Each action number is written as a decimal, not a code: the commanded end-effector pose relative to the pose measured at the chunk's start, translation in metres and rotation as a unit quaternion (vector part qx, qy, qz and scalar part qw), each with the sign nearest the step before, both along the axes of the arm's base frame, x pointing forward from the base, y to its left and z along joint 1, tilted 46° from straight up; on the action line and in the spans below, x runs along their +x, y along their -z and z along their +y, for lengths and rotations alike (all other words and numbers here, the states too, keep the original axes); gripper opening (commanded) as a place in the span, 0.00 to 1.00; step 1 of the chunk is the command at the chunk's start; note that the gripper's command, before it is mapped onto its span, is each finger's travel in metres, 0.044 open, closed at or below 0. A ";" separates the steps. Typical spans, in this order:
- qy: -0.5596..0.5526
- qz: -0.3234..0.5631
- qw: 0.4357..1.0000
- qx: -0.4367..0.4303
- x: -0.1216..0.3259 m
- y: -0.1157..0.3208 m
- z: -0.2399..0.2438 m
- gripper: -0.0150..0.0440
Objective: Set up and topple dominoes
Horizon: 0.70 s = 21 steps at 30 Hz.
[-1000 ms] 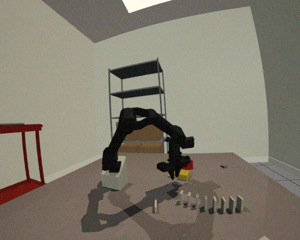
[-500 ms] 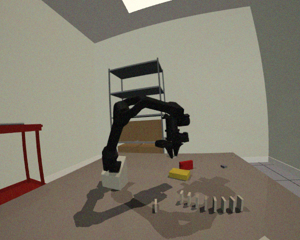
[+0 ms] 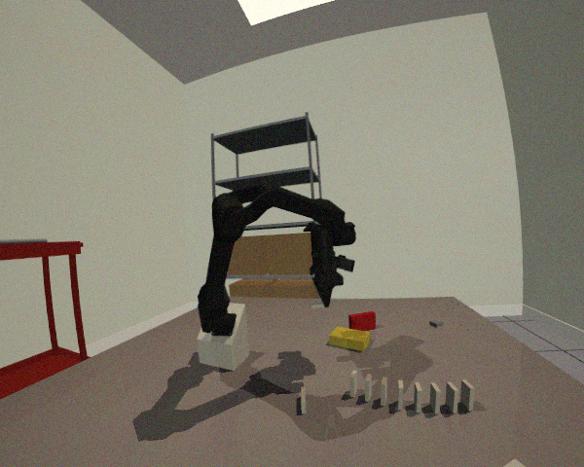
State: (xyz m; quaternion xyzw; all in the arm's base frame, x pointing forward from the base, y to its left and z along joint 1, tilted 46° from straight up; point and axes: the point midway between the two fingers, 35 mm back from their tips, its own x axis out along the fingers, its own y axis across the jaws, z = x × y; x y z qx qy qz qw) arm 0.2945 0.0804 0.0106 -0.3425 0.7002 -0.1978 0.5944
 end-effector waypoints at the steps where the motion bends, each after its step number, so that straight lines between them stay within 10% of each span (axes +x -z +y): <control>1: -0.167 0.177 0.970 0.020 -0.019 0.004 0.003 0.44; 21: -0.158 0.159 0.968 0.114 -0.024 0.033 -0.007 0.44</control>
